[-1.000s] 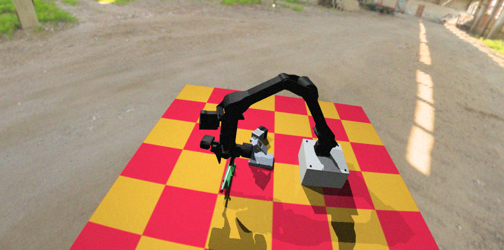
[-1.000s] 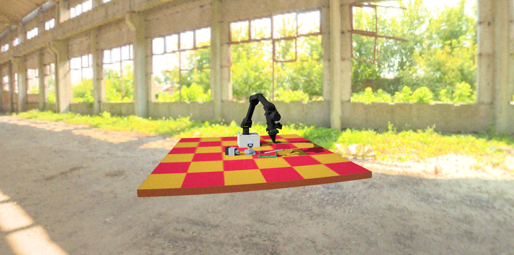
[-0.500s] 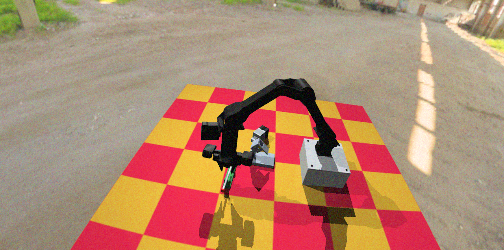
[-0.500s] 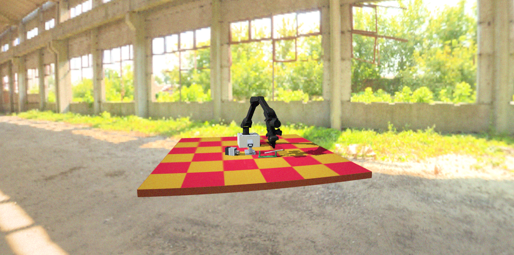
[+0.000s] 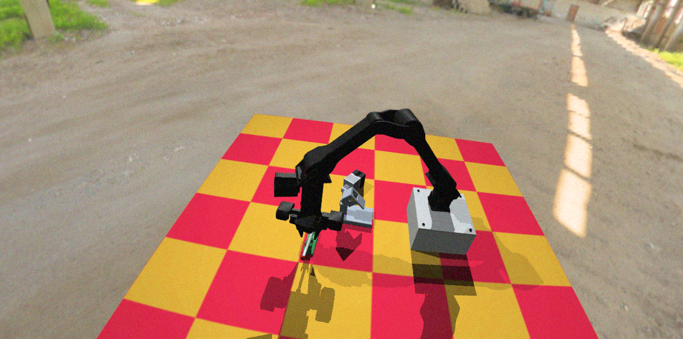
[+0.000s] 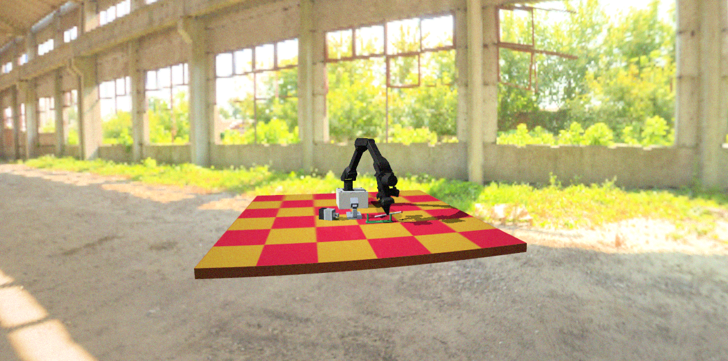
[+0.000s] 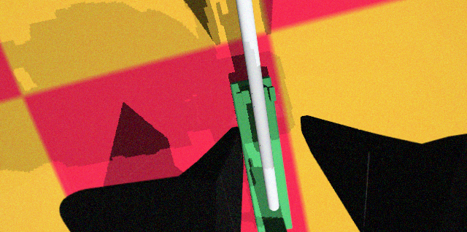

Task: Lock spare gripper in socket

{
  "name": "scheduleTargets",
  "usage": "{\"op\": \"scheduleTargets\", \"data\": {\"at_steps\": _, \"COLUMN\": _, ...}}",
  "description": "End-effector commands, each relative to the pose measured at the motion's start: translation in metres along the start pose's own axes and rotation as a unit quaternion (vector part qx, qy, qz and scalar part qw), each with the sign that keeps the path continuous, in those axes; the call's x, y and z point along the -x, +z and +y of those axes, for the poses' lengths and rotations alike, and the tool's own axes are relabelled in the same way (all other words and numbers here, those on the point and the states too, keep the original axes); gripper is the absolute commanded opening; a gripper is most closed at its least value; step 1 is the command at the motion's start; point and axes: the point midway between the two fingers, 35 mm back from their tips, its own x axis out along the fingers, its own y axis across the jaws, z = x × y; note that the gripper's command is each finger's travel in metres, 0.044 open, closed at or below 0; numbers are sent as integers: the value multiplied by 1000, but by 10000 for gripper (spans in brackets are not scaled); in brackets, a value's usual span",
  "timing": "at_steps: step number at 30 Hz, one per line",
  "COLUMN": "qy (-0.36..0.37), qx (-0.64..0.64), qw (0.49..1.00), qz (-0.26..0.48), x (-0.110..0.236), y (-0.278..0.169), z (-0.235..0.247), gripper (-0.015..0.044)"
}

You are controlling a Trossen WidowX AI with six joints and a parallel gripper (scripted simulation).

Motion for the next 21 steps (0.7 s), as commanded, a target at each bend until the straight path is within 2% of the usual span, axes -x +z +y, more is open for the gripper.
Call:
{"op": "scheduleTargets", "data": {"at_steps": 1, "qy": 5, "qx": -2, "qw": 1000, "qz": 4, "x": -10, "y": -4, "z": 3, "gripper": 180}}
{"op": "scheduleTargets", "data": {"at_steps": 20, "qy": 5, "qx": -2, "qw": 1000, "qz": 4, "x": -26, "y": -8, "z": 4, "gripper": 180}}
{"op": "scheduleTargets", "data": {"at_steps": 21, "qy": 5, "qx": -2, "qw": 1000, "qz": 4, "x": -26, "y": -8, "z": 4, "gripper": 154}}
